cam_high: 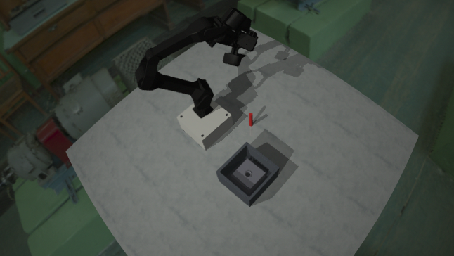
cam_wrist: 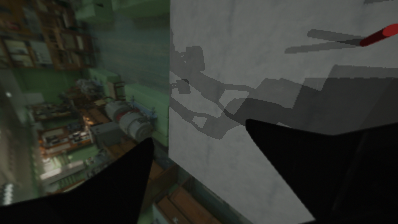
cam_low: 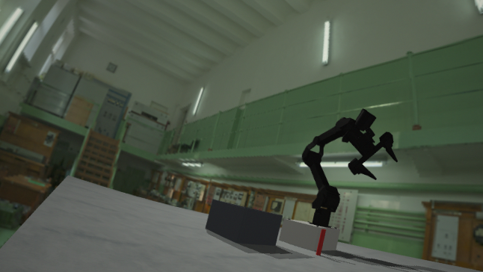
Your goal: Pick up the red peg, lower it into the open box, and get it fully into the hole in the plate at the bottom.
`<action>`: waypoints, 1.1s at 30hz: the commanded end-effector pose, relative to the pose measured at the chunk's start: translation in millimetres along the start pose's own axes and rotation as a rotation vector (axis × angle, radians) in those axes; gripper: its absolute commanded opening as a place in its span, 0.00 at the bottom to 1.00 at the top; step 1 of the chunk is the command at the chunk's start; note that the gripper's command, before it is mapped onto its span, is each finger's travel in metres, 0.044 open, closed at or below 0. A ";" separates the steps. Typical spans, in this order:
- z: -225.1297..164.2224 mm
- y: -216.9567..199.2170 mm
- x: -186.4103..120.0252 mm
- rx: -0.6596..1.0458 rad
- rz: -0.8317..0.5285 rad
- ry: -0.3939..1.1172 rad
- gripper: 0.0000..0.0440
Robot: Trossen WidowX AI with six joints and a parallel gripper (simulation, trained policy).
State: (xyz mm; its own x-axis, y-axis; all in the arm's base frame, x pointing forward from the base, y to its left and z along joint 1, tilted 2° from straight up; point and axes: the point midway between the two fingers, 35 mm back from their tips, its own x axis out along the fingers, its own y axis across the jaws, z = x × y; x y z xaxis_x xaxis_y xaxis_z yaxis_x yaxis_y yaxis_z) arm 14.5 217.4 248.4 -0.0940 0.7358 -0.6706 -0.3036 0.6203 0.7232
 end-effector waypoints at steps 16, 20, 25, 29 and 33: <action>76.8 -100.7 22.8 0.429 -0.406 -0.227 1.00; 86.0 -125.7 23.4 0.532 -0.493 -0.262 1.00; 92.4 -156.6 25.1 0.661 -0.601 -0.291 1.00; 92.6 -179.7 29.0 0.756 -0.683 -0.300 1.00; 89.6 -200.4 35.0 0.845 -0.755 -0.300 1.00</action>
State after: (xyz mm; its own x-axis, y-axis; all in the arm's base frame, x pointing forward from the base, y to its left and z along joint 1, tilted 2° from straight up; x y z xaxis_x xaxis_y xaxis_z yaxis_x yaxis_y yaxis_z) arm 155.1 148.8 106.1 0.1234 0.1122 -0.9860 0.5073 0.8468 0.1598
